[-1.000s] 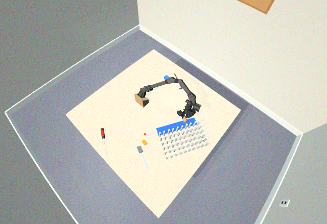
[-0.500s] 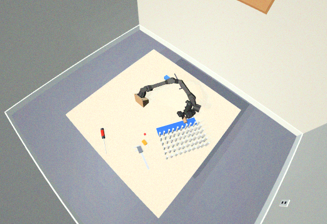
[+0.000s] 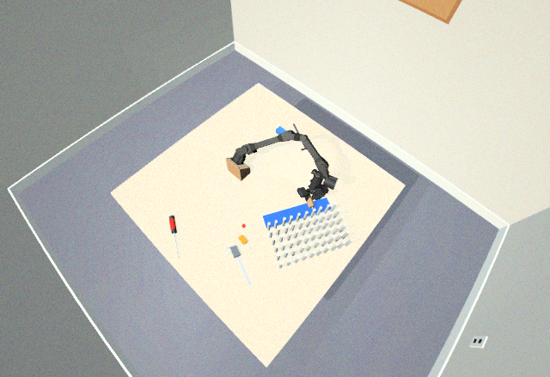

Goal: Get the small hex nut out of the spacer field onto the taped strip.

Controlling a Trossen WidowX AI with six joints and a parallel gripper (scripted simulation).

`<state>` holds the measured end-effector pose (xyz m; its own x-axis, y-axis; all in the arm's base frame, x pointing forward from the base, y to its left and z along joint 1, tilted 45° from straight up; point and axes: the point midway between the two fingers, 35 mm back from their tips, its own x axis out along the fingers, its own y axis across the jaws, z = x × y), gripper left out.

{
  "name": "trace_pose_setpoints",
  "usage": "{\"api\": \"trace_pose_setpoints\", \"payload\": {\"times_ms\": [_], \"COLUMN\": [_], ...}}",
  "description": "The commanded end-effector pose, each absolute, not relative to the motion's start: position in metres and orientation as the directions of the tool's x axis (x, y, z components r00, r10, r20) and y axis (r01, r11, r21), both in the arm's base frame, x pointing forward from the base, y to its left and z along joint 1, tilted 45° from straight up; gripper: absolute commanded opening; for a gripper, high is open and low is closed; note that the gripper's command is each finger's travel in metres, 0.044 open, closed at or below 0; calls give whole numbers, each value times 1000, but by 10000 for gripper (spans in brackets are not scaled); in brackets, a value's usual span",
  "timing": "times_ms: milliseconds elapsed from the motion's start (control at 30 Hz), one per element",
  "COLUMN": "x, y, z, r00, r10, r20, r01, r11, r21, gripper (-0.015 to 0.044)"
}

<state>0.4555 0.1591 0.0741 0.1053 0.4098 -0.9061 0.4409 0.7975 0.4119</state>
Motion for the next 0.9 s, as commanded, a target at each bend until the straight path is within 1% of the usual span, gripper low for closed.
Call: {"api": "trace_pose_setpoints", "payload": {"times_ms": [0, 867], "x": [454, 442], "y": [159, 163], "z": [74, 79], "r00": [108, 107], "r10": [406, 407], "r20": [-907, -907], "r01": [447, 447], "r11": [795, 795], "r21": [409, 409], "gripper": [0, 0]}}
